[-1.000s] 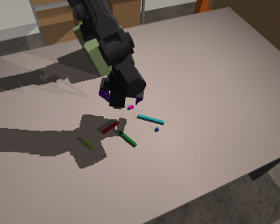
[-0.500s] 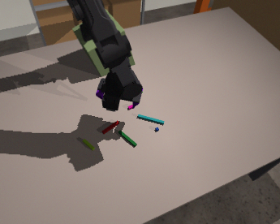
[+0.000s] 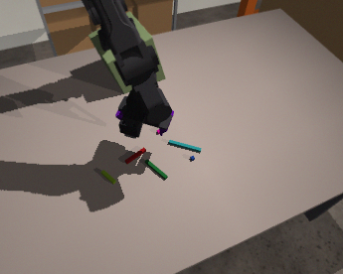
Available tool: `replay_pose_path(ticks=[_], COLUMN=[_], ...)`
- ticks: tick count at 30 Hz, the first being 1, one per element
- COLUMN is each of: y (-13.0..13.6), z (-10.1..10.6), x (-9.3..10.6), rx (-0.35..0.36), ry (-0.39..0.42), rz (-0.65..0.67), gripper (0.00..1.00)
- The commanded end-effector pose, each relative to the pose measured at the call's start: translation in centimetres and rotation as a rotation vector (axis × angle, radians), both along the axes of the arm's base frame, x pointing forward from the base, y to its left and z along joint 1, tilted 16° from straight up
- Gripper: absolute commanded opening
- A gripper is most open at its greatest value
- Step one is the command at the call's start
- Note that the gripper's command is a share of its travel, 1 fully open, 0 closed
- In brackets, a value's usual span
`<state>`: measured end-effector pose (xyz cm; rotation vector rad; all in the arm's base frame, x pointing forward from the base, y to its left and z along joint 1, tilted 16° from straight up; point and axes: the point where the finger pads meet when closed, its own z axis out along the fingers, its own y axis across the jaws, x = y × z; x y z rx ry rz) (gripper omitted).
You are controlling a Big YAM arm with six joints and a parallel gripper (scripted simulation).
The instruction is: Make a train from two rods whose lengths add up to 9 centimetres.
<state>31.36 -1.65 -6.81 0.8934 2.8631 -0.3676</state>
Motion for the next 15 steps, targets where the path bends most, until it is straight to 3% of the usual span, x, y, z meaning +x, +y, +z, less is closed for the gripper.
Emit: replay_pose_path(ticks=[1,2,13,14,15], y=[-0.2,0.7,0.7,-1.2,-1.2], z=[1.7,1.7,1.6,1.0,1.0], x=[3.6,3.7,3.6,3.7,3.7], rx=[0.009,0.010,0.010,0.013,0.013], ry=[-0.101,-0.101,-0.100,-0.108,-0.108], rz=[-0.068,-0.043,-0.043,-0.175,-0.175], gripper=[1.00,1.00,1.00,1.00,1.00])
